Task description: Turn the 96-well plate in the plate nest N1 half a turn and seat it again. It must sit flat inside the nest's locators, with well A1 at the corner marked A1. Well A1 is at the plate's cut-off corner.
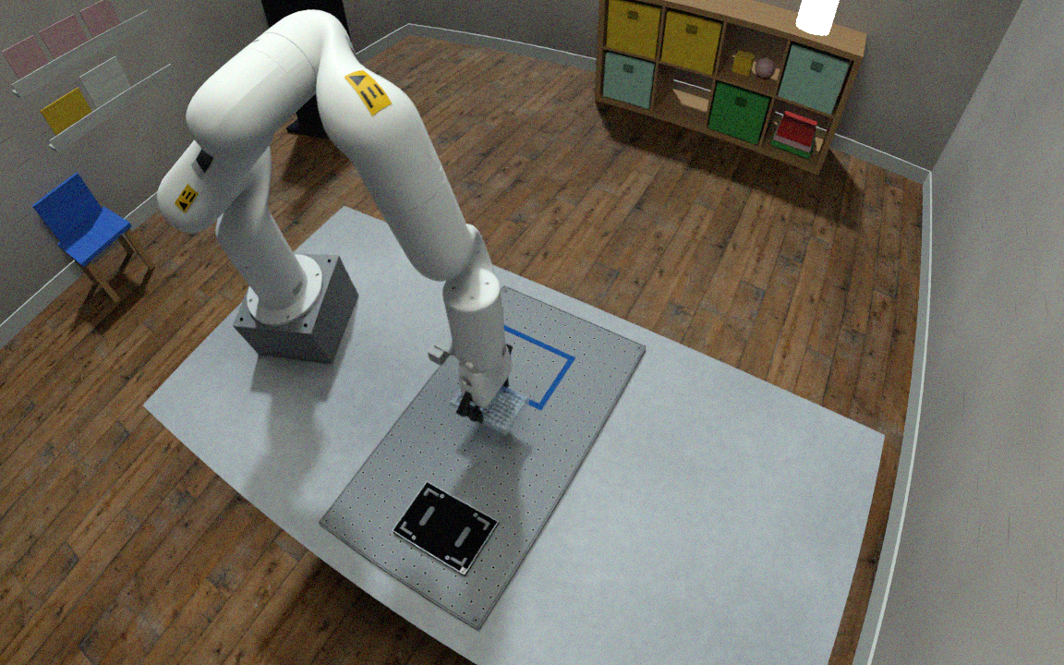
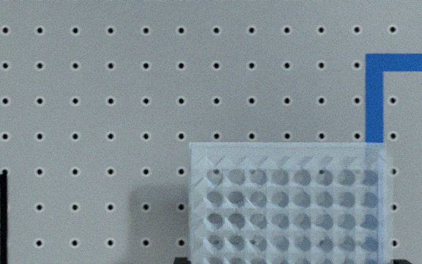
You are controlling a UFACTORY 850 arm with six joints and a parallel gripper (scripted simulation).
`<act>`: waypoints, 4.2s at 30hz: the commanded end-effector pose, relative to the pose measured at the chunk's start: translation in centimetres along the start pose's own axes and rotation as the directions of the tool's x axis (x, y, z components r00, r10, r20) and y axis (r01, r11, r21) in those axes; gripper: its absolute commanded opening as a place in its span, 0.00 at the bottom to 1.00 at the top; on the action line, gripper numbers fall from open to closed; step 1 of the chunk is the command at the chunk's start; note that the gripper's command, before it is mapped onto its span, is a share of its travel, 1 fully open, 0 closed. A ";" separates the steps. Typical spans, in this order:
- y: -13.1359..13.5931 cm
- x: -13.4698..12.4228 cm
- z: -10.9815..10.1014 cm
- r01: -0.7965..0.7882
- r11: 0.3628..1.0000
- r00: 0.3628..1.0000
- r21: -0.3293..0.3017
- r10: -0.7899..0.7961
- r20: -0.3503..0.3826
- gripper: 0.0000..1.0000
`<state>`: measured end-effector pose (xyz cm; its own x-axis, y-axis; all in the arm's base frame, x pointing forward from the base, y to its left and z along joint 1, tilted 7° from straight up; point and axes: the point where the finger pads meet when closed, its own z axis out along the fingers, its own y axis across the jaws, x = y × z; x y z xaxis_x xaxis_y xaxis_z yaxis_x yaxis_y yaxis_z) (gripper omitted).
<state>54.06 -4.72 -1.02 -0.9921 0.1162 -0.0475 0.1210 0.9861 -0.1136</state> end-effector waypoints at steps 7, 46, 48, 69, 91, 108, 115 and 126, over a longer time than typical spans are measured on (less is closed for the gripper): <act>3.6 0.5 0.0 0.000 1.000 1.000 0.002 0.000 0.004 0.00; 14.4 2.5 0.4 0.000 1.000 1.000 0.002 0.000 0.004 0.00; 15.1 2.6 0.4 0.000 1.000 1.000 0.002 0.000 0.004 0.00; 15.2 2.7 0.4 -0.001 1.000 1.000 0.002 0.001 0.004 0.00; 15.2 2.6 0.9 0.000 1.000 1.000 0.002 0.000 0.004 0.00; 15.2 2.6 3.4 0.000 1.000 1.000 0.002 0.000 0.004 0.00; 15.2 2.6 4.3 0.000 1.000 1.000 0.002 0.000 0.004 0.00; 15.2 2.6 6.1 0.000 1.000 1.000 0.002 0.000 0.004 0.00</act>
<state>53.36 9.87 -8.34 -0.9921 0.1164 -0.0478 0.1212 0.9859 -0.1155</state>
